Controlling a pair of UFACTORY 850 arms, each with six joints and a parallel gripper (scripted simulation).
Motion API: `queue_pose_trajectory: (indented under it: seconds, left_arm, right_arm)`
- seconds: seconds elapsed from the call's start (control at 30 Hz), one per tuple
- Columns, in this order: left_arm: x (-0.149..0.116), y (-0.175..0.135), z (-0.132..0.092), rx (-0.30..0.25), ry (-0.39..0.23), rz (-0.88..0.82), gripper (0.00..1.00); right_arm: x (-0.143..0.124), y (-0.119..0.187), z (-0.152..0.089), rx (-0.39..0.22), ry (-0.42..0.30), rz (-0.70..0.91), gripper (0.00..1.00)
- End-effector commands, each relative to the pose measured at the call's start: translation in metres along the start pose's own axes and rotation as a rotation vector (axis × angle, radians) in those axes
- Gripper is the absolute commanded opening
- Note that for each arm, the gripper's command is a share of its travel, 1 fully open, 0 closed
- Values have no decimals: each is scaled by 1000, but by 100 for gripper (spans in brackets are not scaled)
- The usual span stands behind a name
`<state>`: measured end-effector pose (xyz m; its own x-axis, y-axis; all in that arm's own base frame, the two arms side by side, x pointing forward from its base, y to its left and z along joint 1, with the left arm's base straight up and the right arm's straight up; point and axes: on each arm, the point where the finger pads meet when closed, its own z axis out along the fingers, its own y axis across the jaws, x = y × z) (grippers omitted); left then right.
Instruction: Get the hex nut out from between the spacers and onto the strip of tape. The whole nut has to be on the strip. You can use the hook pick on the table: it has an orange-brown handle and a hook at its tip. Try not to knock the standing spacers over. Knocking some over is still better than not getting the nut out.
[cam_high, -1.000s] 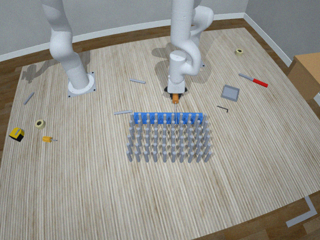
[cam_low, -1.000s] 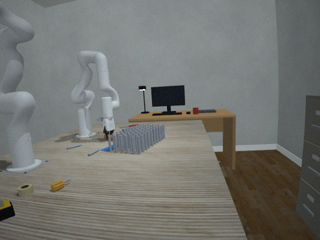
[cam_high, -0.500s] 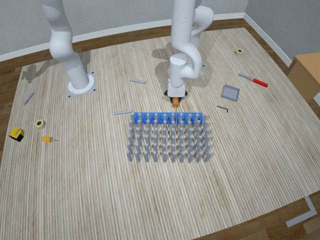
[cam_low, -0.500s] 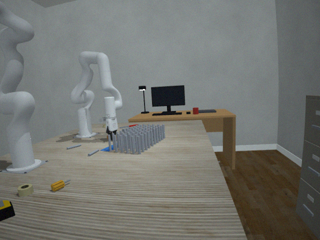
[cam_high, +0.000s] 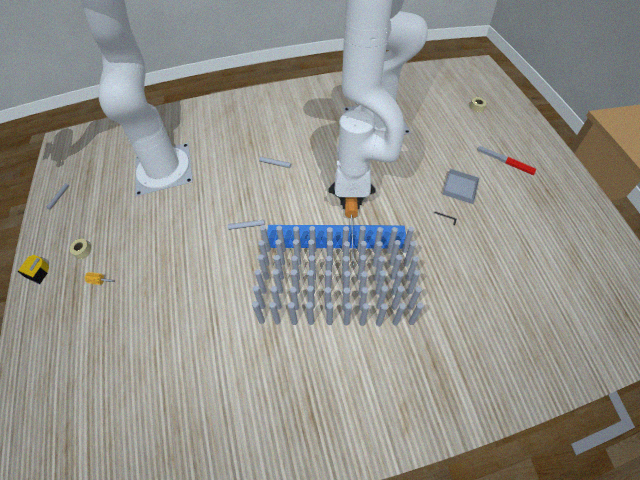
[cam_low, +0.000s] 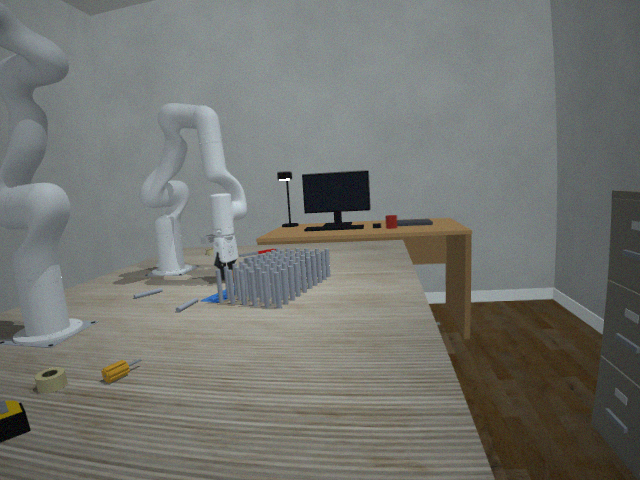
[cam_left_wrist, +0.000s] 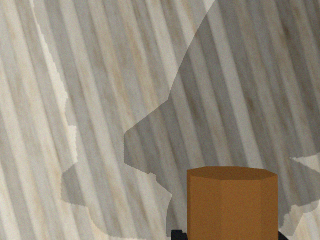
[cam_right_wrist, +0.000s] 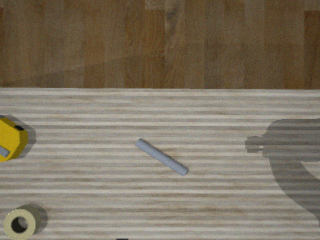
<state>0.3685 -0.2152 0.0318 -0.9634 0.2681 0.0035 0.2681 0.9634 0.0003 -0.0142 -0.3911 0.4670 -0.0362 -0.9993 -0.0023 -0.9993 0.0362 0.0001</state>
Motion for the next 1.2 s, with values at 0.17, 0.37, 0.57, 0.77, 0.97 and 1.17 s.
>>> queue_pose_trajectory:
  seconds: [0.17, 0.37, 0.57, 0.77, 0.97, 1.17]
  left_arm:
    - [-1, 0, 0, 0, -1, 0, 0]
    - [-3, 0, 0, 0, -1, 0, 0]
    - [-12, 0, -1, 0, -2, 0, 0]
    - [-21, 0, -1, 0, -2, 0, 0]
    - [-35, 0, -1, 0, -2, 0, 0]
    - [-43, 0, -1, 0, -2, 0, 0]
  right_arm:
    - [0, 0, -1, 0, 2, 0, 100]
    - [0, 0, -1, 0, 2, 0, 100]
    - [0, 0, -1, 0, 2, 0, 100]
    - [0, 0, -1, 0, 2, 0, 100]
    - [0, 0, -1, 0, 2, 0, 100]
    - [0, 0, -1, 0, 2, 0, 100]
